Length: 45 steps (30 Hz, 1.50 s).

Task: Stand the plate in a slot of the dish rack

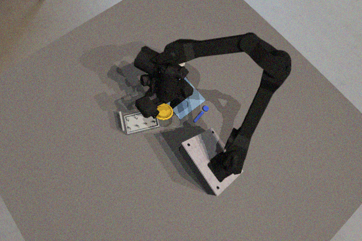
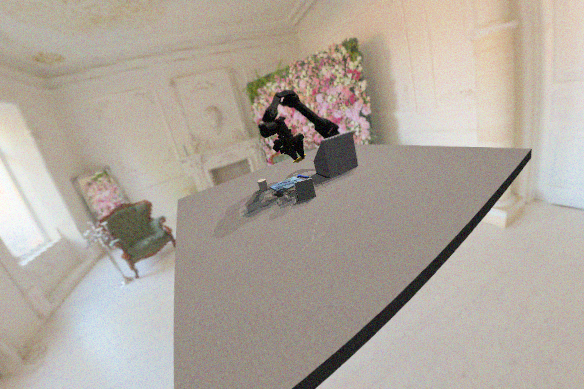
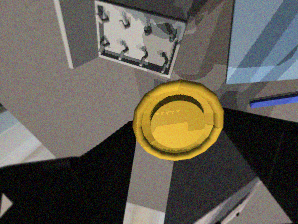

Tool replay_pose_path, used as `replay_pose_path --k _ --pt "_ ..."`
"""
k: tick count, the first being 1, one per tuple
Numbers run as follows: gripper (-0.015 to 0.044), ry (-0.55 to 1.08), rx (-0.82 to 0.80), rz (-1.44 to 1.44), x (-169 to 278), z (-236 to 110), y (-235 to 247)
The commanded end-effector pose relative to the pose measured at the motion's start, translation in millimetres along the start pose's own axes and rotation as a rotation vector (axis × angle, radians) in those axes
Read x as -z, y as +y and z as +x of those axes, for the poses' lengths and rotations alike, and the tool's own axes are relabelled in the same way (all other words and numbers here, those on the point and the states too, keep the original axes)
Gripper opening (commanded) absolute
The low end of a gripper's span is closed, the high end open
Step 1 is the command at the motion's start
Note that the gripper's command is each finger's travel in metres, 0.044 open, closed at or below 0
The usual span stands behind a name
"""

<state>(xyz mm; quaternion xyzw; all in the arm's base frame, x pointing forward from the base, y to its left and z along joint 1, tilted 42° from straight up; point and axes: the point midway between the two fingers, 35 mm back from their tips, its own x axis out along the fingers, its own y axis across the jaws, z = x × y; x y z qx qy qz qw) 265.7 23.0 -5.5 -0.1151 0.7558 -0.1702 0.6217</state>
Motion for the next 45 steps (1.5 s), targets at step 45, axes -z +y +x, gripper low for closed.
replay_pose_path --k 45 --pt "0.0000 -0.463 -0.684 -0.859 -13.5 69.7 -8.9"
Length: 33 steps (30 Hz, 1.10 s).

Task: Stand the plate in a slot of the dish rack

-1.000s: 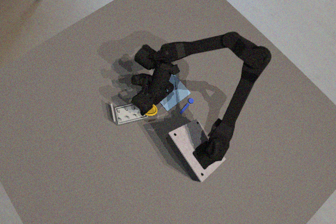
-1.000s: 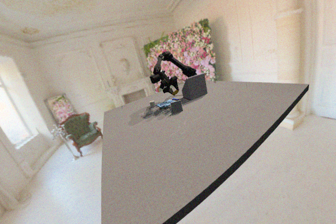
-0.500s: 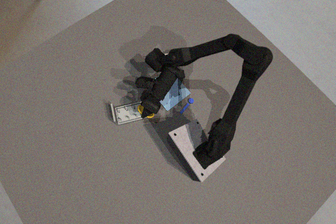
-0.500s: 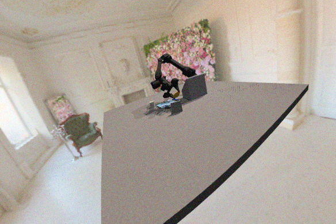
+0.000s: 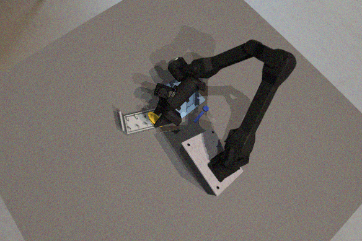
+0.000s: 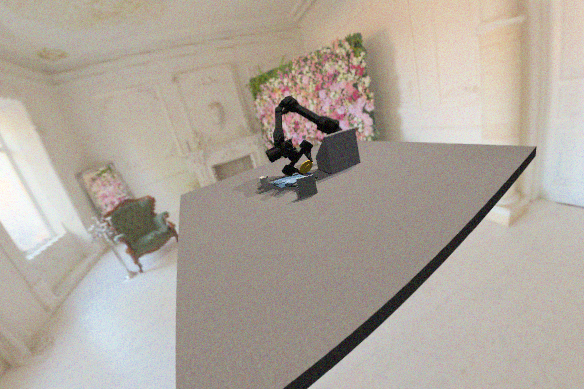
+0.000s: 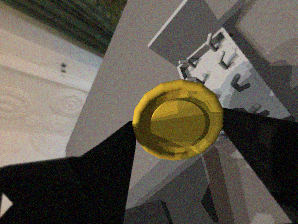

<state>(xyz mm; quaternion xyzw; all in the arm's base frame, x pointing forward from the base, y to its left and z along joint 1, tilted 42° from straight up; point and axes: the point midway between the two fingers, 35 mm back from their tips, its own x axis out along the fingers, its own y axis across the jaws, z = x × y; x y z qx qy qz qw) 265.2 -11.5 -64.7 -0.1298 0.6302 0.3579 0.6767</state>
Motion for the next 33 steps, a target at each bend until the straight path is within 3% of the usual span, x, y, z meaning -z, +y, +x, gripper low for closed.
replay_pose_path --k 1,26,33 --pt "0.0000 -0.078 -0.014 -0.098 2.6 1.5 -2.6" --pt "0.0000 -0.471 0.170 -0.633 15.9 -11.1 -23.2" --pt "0.0000 -0.516 0.222 -0.705 18.0 -14.7 -25.5"
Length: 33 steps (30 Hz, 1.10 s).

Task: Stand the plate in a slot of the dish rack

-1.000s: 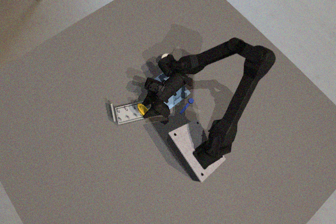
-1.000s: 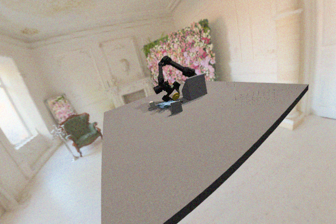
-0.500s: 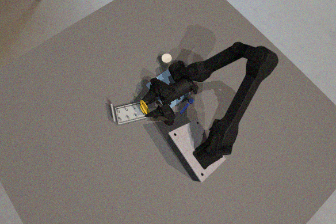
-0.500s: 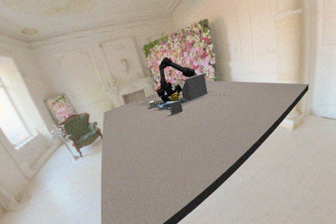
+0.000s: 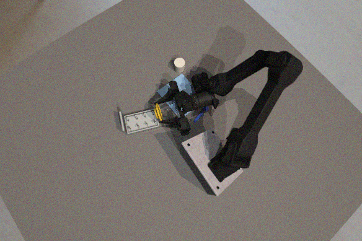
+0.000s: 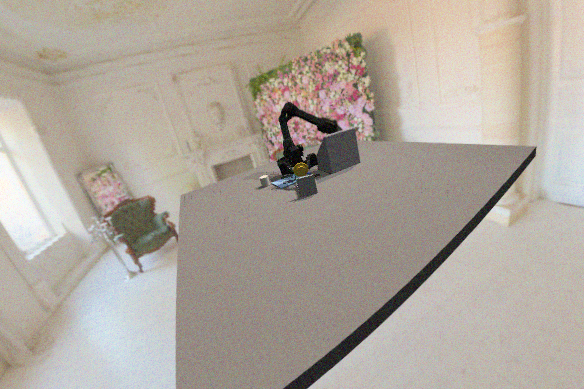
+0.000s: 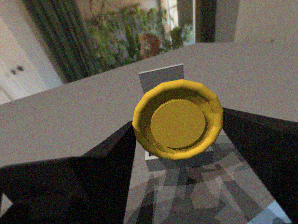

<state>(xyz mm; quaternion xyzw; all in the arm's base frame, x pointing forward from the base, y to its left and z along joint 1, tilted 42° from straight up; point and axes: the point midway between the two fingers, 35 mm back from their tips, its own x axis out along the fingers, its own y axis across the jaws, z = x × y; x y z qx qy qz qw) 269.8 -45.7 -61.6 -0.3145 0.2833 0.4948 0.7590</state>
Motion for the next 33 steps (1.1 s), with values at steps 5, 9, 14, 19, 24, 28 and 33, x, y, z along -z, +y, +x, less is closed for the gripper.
replay_pose_path --k 5,9,14,19,24,28,33 --pt "0.0000 -0.022 0.018 -0.038 -0.4 -0.8 0.9" --pt "0.0000 -0.022 0.018 -0.037 -0.4 -0.2 0.8" --pt "0.0000 -0.015 0.014 -0.028 -2.0 13.4 0.9" --pt "0.0000 -0.015 0.014 -0.029 -2.2 15.0 0.7" --pt "0.0000 -0.014 0.021 -0.039 -3.8 24.4 -0.3" --pt "0.0000 -0.014 0.021 -0.039 -3.8 24.4 -0.3" --pt "0.0000 -0.015 0.027 -0.047 -5.4 35.1 0.1"
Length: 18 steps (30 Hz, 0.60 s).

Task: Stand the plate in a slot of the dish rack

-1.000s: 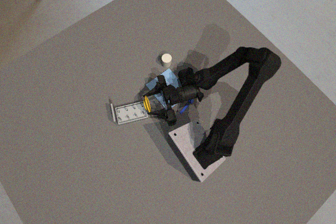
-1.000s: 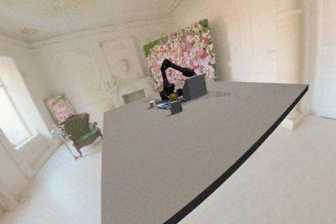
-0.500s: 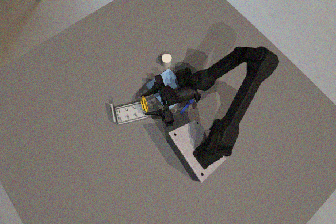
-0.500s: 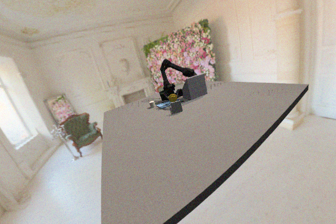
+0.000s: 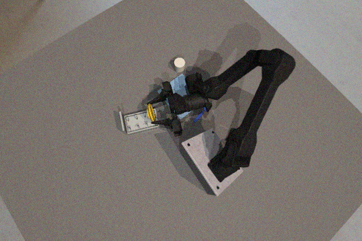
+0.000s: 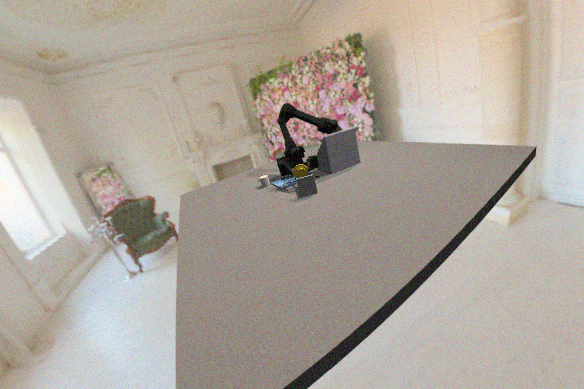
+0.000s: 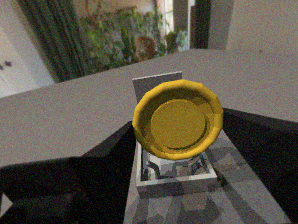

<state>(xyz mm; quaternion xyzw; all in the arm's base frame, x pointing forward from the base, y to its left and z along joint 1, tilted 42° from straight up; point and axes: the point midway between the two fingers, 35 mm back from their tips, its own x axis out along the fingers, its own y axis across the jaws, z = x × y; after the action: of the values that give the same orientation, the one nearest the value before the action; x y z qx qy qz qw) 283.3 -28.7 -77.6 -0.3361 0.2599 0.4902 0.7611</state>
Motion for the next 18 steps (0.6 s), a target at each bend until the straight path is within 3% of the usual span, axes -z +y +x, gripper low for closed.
replay_pose_path --k 1,14,18 --pt "0.0000 -0.002 -0.009 0.005 -1.4 9.2 4.5" --pt "0.0000 -0.003 -0.003 -0.003 -2.4 16.0 6.1" --pt "0.0000 -0.002 0.003 -0.009 17.8 18.8 6.9"
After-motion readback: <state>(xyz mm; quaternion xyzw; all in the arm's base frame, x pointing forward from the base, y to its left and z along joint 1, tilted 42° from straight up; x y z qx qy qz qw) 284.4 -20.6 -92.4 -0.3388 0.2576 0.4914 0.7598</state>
